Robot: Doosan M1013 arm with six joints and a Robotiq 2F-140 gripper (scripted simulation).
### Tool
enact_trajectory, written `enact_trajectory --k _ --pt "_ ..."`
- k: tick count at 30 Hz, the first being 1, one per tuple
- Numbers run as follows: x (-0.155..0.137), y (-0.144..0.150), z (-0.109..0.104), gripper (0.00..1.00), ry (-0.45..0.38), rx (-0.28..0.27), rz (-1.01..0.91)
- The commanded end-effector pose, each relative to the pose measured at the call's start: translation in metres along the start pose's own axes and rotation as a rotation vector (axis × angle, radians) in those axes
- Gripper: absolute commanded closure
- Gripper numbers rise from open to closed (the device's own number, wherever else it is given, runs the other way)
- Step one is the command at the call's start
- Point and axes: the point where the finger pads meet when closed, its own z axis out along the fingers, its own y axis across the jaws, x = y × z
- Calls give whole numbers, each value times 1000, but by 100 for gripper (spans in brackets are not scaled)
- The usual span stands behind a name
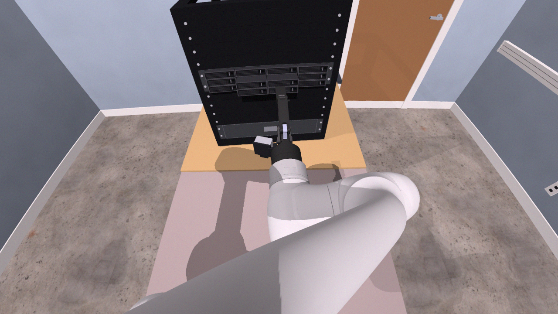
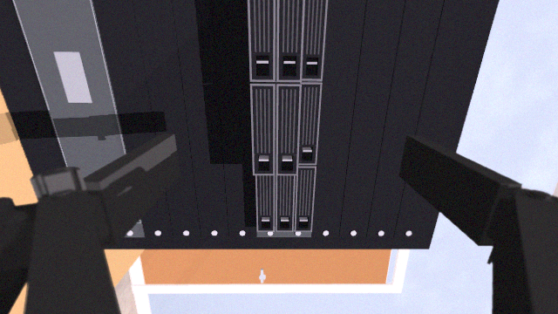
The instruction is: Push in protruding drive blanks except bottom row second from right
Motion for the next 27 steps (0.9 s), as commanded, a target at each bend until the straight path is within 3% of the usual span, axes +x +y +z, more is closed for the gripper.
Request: enact_trajectory --k 1,21,22,27 --pt "0 -1 1 0 3 4 2" --pt "0 -1 1 0 3 4 2" --pt "0 -1 1 90 3 4 2" --pt "0 -1 1 90 3 4 2"
